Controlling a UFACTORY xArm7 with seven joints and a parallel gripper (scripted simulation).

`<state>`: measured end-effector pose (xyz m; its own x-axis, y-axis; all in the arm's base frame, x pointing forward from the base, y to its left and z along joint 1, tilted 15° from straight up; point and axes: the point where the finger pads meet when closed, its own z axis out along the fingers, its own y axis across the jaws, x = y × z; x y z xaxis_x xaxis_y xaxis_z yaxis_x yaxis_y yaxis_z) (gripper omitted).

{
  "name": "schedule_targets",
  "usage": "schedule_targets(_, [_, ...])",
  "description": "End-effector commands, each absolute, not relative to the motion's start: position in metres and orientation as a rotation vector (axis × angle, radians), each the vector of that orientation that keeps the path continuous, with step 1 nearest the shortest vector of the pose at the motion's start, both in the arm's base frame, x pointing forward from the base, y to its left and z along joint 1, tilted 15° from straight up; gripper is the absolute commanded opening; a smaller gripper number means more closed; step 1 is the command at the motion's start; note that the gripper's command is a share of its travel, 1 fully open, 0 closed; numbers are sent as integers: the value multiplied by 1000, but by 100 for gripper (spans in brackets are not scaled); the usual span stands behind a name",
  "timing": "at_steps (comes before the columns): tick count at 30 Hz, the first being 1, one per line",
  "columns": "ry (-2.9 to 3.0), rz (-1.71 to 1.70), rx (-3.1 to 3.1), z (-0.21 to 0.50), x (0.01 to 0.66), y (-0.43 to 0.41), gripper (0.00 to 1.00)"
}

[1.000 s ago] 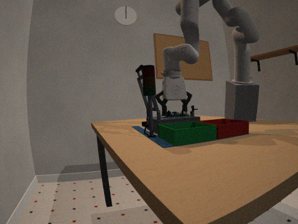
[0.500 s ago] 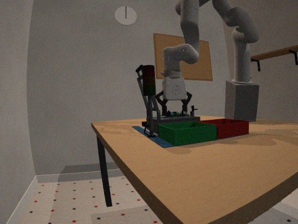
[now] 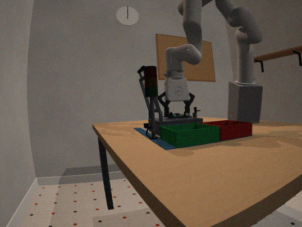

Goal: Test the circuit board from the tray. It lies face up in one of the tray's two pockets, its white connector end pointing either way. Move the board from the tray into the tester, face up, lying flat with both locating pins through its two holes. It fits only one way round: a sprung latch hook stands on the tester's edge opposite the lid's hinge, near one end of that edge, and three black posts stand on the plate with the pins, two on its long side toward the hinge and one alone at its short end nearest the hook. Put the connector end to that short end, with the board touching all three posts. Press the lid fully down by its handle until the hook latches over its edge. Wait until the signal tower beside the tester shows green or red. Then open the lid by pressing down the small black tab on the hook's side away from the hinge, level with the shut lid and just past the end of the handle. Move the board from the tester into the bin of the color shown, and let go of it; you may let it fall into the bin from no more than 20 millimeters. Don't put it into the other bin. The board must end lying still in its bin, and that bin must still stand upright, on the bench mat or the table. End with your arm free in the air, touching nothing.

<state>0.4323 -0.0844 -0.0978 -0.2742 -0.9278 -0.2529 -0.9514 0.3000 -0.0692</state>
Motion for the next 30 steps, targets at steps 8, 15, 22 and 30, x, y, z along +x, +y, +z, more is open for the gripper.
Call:
schedule_targets(8, [2323, 134, -1718, -49, 427, -96, 100])
schedule_targets(15, [2323, 134, -1718, -6, 420, -106, 100])
schedule_targets(22, [2323, 134, -1718, 52, 412, -119, 100])
schedule_targets(30, [2323, 134, -1718, 99, 405, -130, 100])
